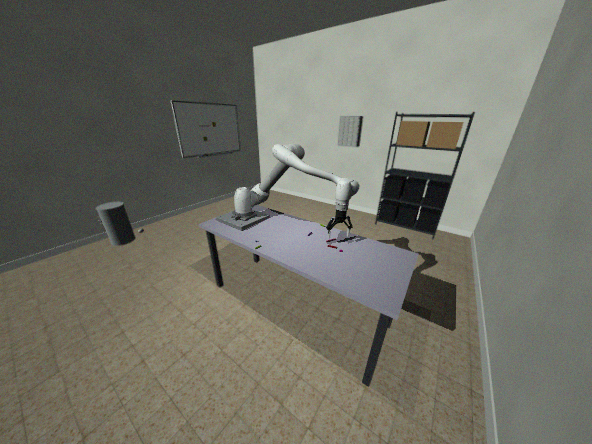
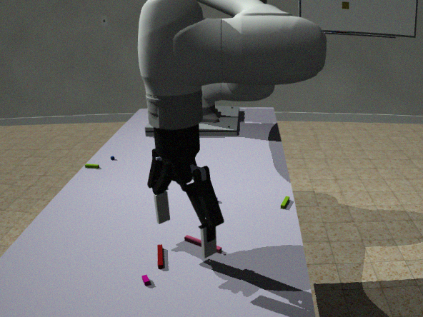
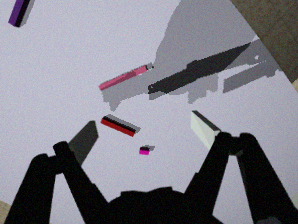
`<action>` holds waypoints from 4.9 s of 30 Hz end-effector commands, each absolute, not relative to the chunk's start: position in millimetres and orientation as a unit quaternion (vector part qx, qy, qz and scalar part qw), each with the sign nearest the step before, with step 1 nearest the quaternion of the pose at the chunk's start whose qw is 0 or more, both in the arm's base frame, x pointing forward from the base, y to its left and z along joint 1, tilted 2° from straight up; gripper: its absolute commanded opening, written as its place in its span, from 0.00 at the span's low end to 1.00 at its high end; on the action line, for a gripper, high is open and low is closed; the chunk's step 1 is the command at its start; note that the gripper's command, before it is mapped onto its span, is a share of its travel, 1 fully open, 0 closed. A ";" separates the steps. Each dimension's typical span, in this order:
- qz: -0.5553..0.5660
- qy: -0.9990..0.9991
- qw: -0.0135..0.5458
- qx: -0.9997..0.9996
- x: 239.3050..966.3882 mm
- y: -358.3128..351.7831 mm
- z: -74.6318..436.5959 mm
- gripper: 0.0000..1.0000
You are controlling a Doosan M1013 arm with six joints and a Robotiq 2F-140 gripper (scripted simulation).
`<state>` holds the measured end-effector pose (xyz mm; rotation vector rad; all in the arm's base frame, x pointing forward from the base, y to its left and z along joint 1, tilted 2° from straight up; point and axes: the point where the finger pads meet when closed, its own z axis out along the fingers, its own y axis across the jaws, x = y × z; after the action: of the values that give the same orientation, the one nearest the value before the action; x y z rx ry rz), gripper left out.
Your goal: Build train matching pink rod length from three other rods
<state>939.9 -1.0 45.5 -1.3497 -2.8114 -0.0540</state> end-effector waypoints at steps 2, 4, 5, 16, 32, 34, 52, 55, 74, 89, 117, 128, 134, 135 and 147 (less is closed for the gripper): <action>-0.017 -0.901 0.011 -0.433 939.9 -1.0 45.8 1.00; -0.017 -0.901 0.011 -0.433 939.9 -1.0 45.8 1.00; -0.017 -0.901 0.011 -0.433 939.9 -1.0 45.8 1.00; -0.017 -0.901 0.011 -0.433 939.9 -1.0 45.8 1.00; -0.017 -0.901 0.011 -0.433 939.9 -1.0 45.8 1.00; -0.017 -0.901 0.011 -0.433 939.9 -1.0 45.8 1.00; -0.017 -0.901 0.011 -0.433 939.9 -1.0 45.8 1.00; -0.017 -0.901 0.011 -0.433 939.9 -1.0 45.8 1.00; -0.017 -0.901 0.011 -0.433 939.9 -1.0 45.8 1.00; -0.019 -0.951 0.009 -0.307 915.0 2.2 47.3 1.00; -0.021 -0.970 -0.002 0.241 801.9 14.7 48.1 1.00; -0.020 -0.943 -0.004 0.331 781.1 16.7 47.3 1.00; -0.020 -0.943 -0.004 0.331 781.1 16.7 47.3 1.00; -0.020 -0.943 -0.004 0.331 781.1 16.7 47.3 1.00; -0.020 -0.943 -0.004 0.331 781.1 16.7 47.3 1.00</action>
<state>781.1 16.6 47.1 1.0437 -2.9715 -0.0633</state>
